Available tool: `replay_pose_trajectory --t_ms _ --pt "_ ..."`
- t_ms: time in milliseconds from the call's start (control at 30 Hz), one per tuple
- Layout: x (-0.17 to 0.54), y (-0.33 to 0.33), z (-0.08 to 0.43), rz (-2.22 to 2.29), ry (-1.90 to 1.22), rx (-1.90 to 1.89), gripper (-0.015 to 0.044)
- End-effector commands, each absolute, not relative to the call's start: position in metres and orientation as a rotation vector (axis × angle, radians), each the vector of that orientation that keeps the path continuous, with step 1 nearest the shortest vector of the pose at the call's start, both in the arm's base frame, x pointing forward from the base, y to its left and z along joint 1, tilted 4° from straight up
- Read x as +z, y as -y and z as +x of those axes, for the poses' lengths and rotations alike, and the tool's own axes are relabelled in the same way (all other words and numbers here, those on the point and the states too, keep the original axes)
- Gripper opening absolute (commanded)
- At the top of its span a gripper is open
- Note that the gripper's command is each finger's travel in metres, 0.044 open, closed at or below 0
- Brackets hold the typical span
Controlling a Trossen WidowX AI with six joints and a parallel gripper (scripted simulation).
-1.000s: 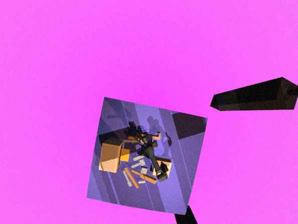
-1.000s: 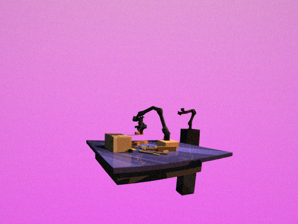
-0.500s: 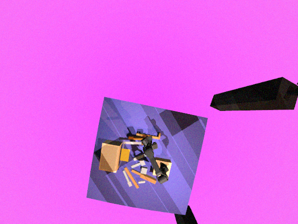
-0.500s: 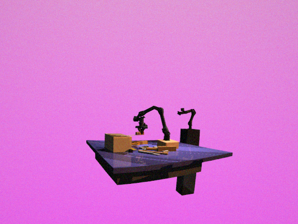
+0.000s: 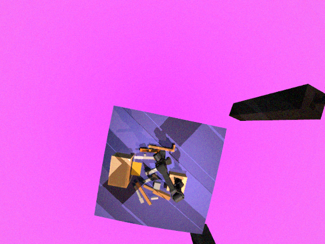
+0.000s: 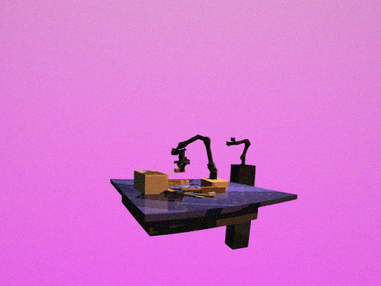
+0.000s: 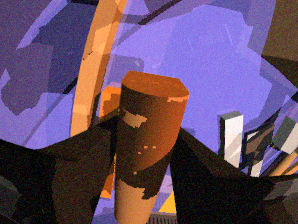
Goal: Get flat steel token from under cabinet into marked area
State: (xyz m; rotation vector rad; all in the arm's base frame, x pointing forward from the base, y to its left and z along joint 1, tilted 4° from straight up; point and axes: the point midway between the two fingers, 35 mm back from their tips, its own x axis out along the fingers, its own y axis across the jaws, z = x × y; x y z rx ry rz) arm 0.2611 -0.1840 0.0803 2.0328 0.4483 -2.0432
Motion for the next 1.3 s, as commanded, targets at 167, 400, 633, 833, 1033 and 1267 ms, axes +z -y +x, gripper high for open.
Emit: replay_pose_trajectory --t_ms 167,400,633,833,1033,1267 --pt "0.080 0.179 0.260 2.034 -0.447 -2.042 0.0000" --pt "0.077 0.173 0.260 2.040 -0.443 -2.034 0.0000" --pt "0.072 0.167 0.260 2.045 -0.440 -2.028 0.0000" --pt "0.067 0.162 0.261 2.048 -0.438 -2.025 0.0000" --pt "0.061 0.157 0.261 2.051 -0.437 -2.021 0.0000" --pt "0.055 0.151 0.261 2.054 -0.436 -2.018 0.0000"
